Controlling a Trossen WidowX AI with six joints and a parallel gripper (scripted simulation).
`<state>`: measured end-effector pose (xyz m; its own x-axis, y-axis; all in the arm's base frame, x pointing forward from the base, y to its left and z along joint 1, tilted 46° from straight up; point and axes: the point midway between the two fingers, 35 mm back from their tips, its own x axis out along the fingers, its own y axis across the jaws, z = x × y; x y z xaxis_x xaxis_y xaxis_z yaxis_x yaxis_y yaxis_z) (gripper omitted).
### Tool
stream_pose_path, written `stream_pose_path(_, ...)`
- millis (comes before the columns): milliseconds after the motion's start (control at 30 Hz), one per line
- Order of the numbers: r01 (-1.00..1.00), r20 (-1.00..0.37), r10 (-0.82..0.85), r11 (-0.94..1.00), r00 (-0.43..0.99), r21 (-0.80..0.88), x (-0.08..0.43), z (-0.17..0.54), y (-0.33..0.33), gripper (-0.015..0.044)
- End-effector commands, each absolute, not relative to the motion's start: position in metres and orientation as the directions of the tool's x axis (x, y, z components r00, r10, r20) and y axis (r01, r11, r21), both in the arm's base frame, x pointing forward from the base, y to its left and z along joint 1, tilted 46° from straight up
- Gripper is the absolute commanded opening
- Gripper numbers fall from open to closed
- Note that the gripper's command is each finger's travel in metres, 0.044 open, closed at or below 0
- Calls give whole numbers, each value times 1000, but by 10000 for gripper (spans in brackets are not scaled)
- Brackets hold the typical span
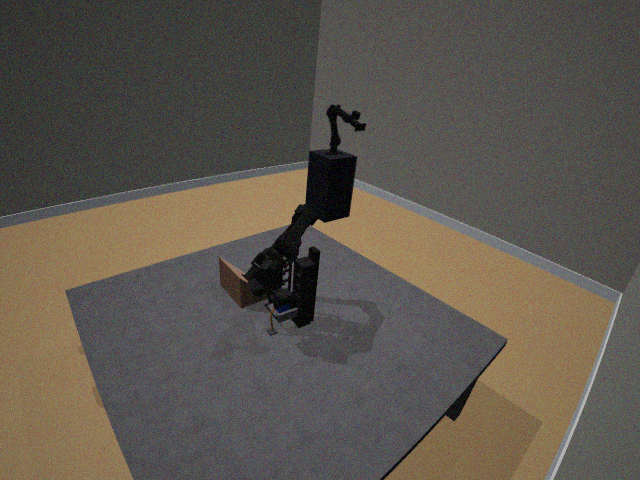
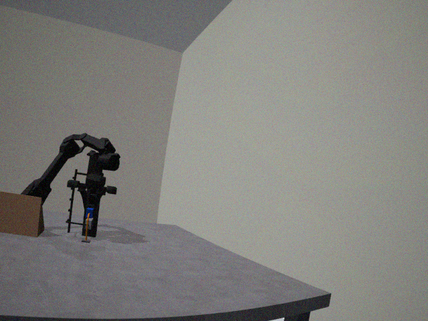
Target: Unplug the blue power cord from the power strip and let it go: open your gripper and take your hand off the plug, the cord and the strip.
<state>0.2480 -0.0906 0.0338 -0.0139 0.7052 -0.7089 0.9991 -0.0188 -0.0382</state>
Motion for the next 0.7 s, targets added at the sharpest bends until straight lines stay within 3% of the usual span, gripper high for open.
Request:
stream_pose_path(0,999,-707,707,-26,-10,-39,248,39,-86,160)
stream_pose_path(667,999,-706,709,-26,-10,-40,248,55,-68,160)
